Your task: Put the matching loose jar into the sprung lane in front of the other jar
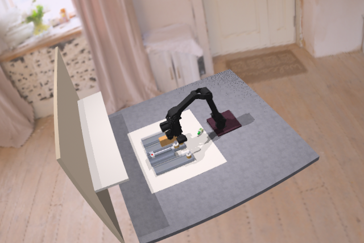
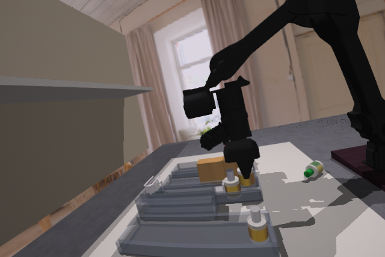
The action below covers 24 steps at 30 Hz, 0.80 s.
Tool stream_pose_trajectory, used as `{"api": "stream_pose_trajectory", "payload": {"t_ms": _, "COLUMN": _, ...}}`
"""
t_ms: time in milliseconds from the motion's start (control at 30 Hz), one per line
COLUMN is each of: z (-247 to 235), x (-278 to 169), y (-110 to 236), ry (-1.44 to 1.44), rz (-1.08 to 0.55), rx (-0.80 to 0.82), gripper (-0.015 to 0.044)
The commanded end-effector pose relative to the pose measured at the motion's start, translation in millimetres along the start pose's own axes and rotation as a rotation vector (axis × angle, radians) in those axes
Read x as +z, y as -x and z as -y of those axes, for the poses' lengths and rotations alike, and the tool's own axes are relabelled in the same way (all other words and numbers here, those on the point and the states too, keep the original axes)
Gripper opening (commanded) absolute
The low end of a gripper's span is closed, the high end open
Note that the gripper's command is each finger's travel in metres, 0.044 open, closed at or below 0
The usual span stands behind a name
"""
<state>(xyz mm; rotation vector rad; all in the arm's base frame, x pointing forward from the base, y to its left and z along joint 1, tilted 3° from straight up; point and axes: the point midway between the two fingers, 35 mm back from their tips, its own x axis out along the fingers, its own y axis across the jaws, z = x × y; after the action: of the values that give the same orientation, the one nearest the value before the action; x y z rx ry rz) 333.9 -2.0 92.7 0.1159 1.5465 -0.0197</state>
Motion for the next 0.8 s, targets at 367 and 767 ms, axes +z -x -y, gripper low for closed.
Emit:
{"api": "stream_pose_trajectory", "payload": {"t_ms": 367, "z": 0.8, "x": 5.2, "y": -4.3, "ry": 0.003, "rz": 0.022, "rx": -0.002, "gripper": 0.0000}}
{"api": "stream_pose_trajectory", "payload": {"t_ms": 767, "z": 0.8, "x": 5.0, "y": -7.7, "ry": 0.003, "rz": 0.022, "rx": -0.002, "gripper": 0.0000}}
